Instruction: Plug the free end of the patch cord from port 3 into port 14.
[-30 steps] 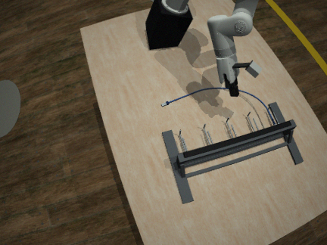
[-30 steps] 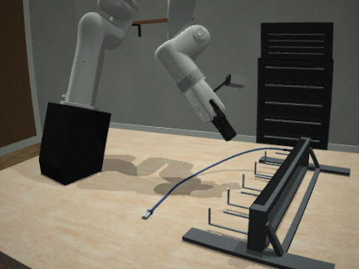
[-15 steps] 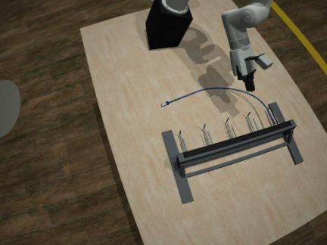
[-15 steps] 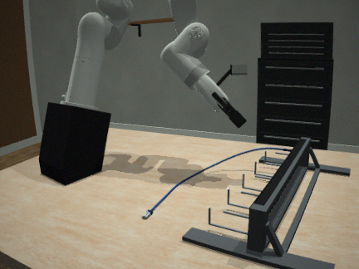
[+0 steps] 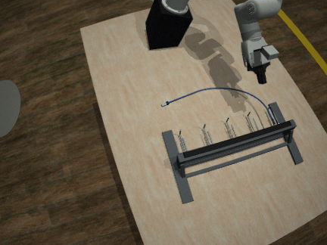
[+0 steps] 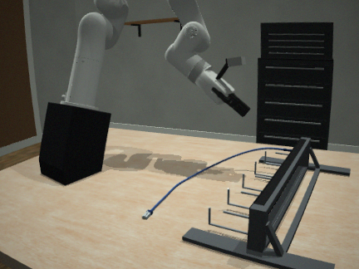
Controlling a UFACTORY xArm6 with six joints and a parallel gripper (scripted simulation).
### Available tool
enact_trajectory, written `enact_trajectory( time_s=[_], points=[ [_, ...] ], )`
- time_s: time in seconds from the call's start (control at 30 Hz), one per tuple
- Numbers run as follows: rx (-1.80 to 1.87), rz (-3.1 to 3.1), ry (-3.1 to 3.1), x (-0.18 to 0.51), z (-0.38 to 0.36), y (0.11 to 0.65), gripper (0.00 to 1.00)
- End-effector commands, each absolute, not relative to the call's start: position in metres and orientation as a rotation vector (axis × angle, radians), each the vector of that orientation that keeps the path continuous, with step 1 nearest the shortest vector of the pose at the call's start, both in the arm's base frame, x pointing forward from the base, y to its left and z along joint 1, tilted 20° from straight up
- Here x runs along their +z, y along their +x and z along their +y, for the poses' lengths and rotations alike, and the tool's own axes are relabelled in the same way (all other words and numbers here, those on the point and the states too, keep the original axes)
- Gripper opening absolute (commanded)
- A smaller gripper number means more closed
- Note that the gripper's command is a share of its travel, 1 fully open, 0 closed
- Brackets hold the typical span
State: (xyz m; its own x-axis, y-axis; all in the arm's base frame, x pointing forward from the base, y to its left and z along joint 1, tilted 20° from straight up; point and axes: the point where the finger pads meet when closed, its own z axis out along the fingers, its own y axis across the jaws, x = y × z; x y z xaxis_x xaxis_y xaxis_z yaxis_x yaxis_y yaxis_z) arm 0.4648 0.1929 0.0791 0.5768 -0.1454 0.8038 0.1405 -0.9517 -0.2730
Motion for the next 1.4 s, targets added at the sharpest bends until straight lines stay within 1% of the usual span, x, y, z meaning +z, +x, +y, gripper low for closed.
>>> enact_trajectory(
  time_s=[0.0,0.33,0.57,1.07,1.13,1.37],
  points=[
    [-1.353,0.157,-2.497,0.091,0.203,0.461,0.0],
    [-1.35,0.21,-2.485,0.094,0.207,0.46,0.0],
    [-1.351,0.21,-2.485,0.088,0.209,0.469,0.0],
    [-1.351,0.21,-2.485,0.041,0.227,0.547,0.0],
    [-1.351,0.21,-2.485,0.041,0.227,0.547,0.0],
    [-1.351,0.21,-2.485,0.024,0.234,0.574,0.0]
  ],
)
